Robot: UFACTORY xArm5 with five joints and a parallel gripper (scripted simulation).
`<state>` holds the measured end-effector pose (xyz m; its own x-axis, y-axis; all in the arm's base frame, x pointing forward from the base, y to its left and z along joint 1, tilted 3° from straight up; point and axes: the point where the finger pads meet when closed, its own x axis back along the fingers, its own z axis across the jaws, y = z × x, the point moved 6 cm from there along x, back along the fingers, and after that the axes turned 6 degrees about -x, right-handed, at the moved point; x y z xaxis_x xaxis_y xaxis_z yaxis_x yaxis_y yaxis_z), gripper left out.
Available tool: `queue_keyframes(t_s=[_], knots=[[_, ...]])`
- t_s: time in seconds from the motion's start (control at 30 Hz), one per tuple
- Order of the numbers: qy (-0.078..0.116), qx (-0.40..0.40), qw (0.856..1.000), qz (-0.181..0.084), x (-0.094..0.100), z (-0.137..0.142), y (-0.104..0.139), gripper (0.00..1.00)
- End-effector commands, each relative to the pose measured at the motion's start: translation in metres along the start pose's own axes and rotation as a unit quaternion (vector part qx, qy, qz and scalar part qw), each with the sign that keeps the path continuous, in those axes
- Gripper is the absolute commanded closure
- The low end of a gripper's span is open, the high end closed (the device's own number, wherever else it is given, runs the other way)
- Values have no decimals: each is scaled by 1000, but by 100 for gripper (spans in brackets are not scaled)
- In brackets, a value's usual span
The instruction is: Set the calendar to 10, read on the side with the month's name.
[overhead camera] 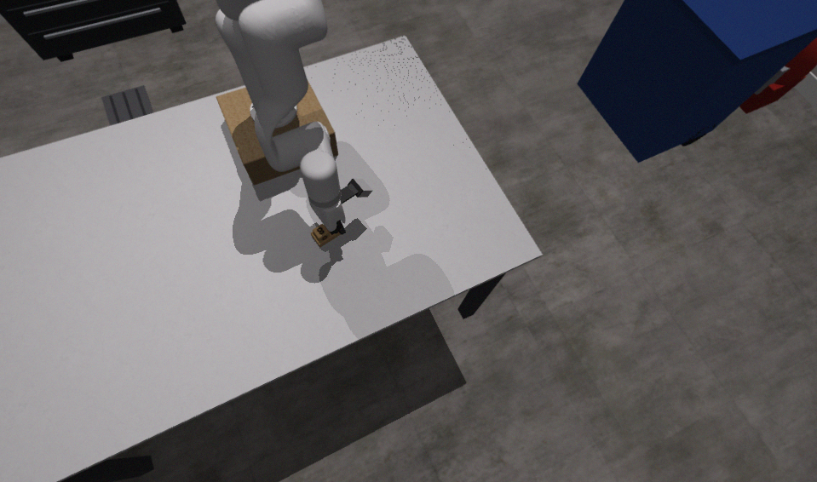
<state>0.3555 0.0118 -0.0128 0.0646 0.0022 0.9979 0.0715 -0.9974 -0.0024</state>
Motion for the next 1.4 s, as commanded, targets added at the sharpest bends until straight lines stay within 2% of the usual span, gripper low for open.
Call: queue_keyframes(t_s=[0.0, 0.27, 0.33, 0.47, 1.0, 1.2, 1.37], knots=[[2, 0, 1000, 0, 18, 2, 0, 71], [2, 0, 1000, 0, 76, 1, 0, 71], [2, 0, 1000, 0, 76, 1, 0, 71], [2, 0, 1000, 0, 90, 1, 0, 71], [2, 11, 1000, 0, 91, 2, 2, 71], [3, 91, 996, 1, 91, 5, 14, 71], [3, 192, 981, 2, 90, 9, 29, 71]])
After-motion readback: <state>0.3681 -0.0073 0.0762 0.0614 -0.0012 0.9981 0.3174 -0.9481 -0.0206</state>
